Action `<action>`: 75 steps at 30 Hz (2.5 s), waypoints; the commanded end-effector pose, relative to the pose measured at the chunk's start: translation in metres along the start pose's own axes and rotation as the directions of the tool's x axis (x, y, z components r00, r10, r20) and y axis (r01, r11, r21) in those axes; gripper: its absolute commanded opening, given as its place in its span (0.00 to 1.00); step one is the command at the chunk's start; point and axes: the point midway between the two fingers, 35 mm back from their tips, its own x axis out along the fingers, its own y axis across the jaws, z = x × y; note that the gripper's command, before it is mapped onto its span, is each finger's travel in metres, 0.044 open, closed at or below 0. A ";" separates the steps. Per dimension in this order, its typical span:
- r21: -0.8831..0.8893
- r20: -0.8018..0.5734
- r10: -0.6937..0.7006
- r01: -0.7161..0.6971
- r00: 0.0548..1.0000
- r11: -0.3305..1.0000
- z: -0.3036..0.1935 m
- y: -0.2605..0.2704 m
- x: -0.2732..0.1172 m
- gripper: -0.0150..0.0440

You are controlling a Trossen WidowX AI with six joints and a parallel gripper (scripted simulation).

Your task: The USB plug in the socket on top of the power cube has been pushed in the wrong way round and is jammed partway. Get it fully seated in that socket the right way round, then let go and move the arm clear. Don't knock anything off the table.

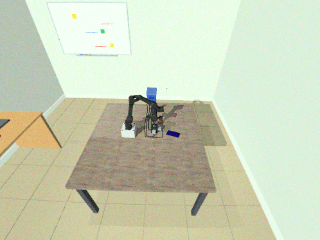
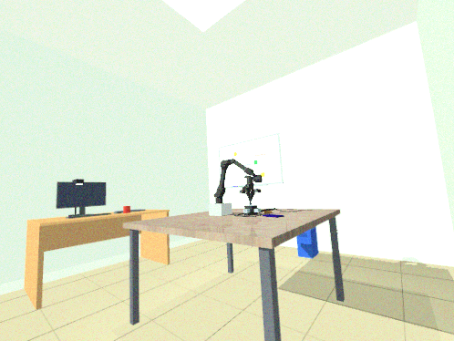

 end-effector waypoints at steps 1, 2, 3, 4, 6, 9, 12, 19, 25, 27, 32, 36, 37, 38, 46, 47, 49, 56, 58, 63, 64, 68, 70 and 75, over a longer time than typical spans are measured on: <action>0.003 0.003 0.003 -0.003 1.000 1.000 0.000 0.000 0.001 0.25; 0.003 0.003 0.002 -0.003 1.000 1.000 0.000 0.000 0.001 0.25; 0.003 0.003 0.002 -0.003 1.000 1.000 0.000 0.000 0.001 0.25; 0.003 0.003 0.002 -0.003 1.000 1.000 0.000 0.000 0.001 0.25; 0.003 0.003 0.002 -0.003 1.000 1.000 0.000 0.000 0.001 0.25; 0.003 0.003 0.002 -0.003 1.000 1.000 0.000 0.000 0.002 0.25; 0.003 0.003 0.002 -0.003 1.000 1.000 0.000 0.000 0.002 0.25; 0.003 0.003 0.002 -0.002 1.000 1.000 0.000 0.000 0.003 0.25; 0.003 0.003 0.002 -0.002 1.000 1.000 0.000 0.000 0.004 0.25; 0.003 0.003 0.002 -0.002 1.000 1.000 0.000 0.000 0.004 0.25; 0.003 0.003 0.002 -0.002 1.000 1.000 0.000 0.000 0.005 0.25; 0.003 0.003 0.002 -0.002 1.000 1.000 0.000 0.000 0.005 0.25; 0.003 0.003 0.002 -0.002 1.000 1.000 0.000 0.000 0.005 0.25; 0.003 0.003 0.002 -0.002 1.000 1.000 0.000 0.000 0.005 0.25; 0.003 0.003 0.002 -0.002 1.000 1.000 0.000 0.000 0.006 0.25; 0.003 0.003 0.002 -0.002 1.000 1.000 0.000 0.000 0.006 0.25; 0.003 0.003 0.002 -0.002 1.000 1.000 0.000 0.000 0.007 0.25; 0.003 0.003 0.002 -0.002 1.000 1.000 0.000 0.000 0.007 0.25; 0.003 0.003 0.002 -0.002 1.000 1.000 0.000 0.000 0.008 0.25; 0.003 0.003 0.002 -0.002 1.000 1.000 0.000 0.000 0.008 0.25; 0.003 0.003 0.002 -0.002 1.000 1.000 0.000 0.000 0.008 0.25; 0.003 0.003 0.002 -0.002 1.000 1.000 0.000 0.000 0.009 0.25; 0.003 0.003 0.002 -0.002 1.000 1.000 0.000 0.000 0.009 0.25; 0.003 0.003 0.002 -0.002 1.000 1.000 0.000 0.000 0.010 0.25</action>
